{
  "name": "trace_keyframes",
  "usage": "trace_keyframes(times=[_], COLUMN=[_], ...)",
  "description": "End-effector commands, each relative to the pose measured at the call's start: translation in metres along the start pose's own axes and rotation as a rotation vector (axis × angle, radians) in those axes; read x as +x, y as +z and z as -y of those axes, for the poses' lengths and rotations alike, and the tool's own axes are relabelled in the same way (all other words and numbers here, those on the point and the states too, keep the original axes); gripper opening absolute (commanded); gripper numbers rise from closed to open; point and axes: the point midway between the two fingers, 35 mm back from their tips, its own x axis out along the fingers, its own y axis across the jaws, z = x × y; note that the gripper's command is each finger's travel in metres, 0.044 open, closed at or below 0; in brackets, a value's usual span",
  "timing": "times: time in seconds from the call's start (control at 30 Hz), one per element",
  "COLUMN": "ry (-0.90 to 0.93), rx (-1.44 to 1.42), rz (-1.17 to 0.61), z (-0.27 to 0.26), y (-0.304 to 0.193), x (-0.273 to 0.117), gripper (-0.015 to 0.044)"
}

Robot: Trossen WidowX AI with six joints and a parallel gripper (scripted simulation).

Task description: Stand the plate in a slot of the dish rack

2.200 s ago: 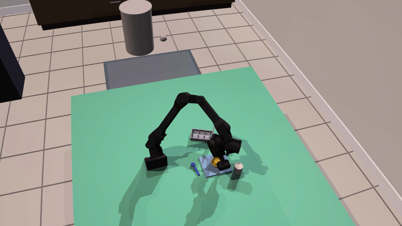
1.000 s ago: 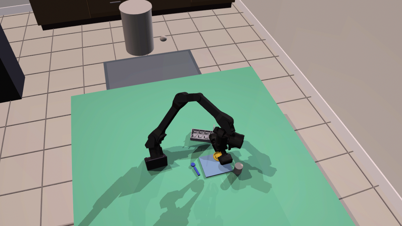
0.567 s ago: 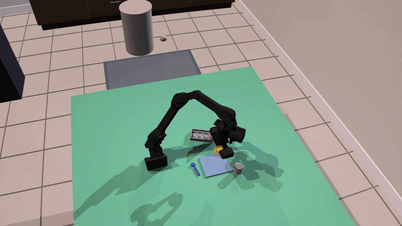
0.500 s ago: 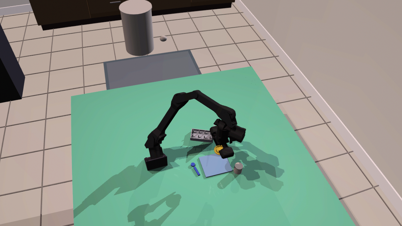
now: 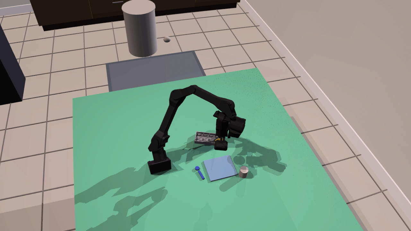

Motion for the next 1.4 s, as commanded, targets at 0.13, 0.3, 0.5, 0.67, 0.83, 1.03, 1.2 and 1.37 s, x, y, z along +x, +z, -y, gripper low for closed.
trace_keyframes(times=[0.13, 0.3, 0.5, 0.67, 0.83, 1.03, 1.2, 1.37], ry=[0.009, 0.013, 0.018, 0.022, 0.026, 0.031, 0.034, 0.035], rx=[0.299, 0.472, 0.678, 0.850, 1.022, 1.228, 1.400, 1.571], rz=[-0.003, -0.003, -0.005, -0.008, -0.013, -0.021, -0.030, -0.041], z=[-0.034, -0.052, -0.072, -0.087, -0.101, -0.115, -0.125, -0.133], y=[-0.024, -0.040, -0.059, -0.076, -0.094, -0.116, -0.135, -0.154], x=[-0.003, -0.004, -0.004, -0.004, -0.002, 0.001, 0.004, 0.007], gripper=[0.0000, 0.0000, 0.0000, 0.0000, 0.0000, 0.0000, 0.0000, 0.0000])
